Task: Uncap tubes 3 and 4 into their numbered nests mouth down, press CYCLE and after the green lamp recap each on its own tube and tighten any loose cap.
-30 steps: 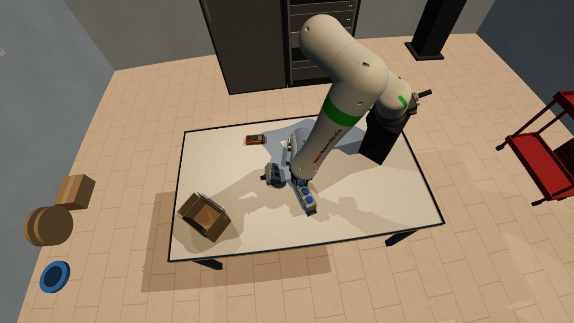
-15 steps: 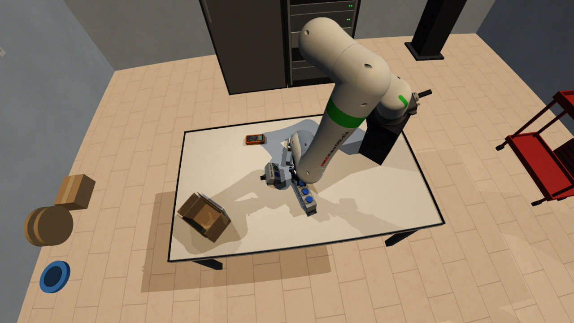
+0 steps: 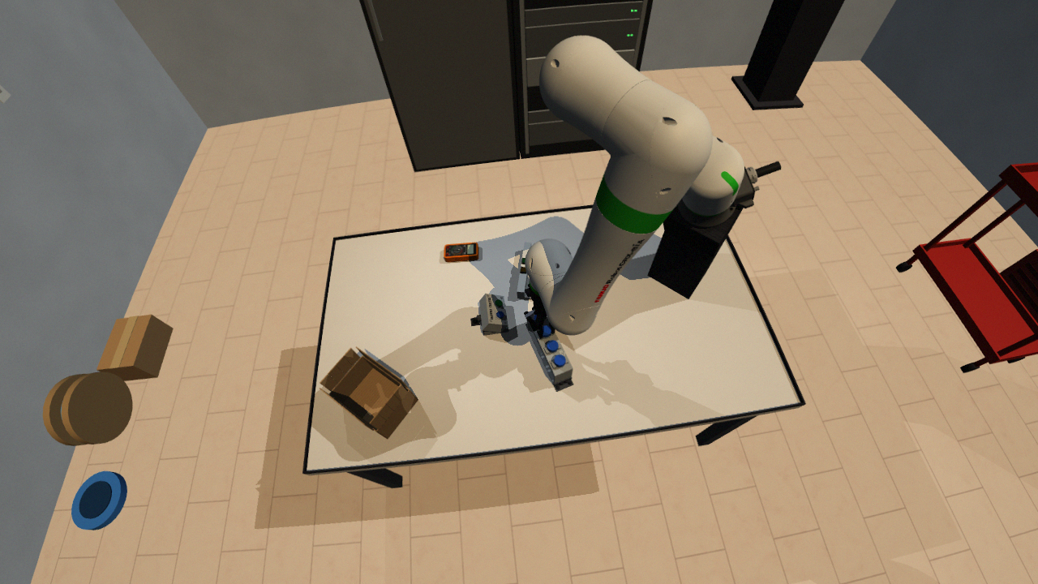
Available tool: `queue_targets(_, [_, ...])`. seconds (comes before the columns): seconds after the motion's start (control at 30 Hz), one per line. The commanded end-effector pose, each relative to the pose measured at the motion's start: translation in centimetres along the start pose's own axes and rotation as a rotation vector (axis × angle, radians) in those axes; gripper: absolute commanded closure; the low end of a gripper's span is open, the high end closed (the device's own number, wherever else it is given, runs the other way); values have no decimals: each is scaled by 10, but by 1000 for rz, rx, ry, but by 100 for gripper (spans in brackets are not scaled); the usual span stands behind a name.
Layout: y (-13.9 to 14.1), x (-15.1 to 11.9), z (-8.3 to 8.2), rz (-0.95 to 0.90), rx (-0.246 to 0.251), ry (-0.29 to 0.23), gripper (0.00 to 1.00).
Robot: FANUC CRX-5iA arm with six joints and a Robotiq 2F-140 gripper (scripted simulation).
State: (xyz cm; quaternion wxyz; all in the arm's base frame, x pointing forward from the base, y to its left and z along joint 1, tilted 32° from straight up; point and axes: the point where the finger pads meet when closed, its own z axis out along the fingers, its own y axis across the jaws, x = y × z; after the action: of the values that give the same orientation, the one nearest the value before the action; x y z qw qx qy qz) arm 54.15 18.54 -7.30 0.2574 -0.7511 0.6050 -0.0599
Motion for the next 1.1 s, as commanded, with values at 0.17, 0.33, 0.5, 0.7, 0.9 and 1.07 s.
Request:
queue_targets(0.17, [0,1,-1,-432,13,-28,70])
queue_targets(0.33, [0,1,-1,-432,13,-28,70])
queue_targets(0.5, [0,1,0,-432,13,-28,59])
queue_targets(0.7, [0,1,0,-432,13,-28,59])
queue_targets(0.9, [0,1,-2,-182,9,-29,59])
queue_targets(1.07, [-1,1,-4,23,6,-30,59])
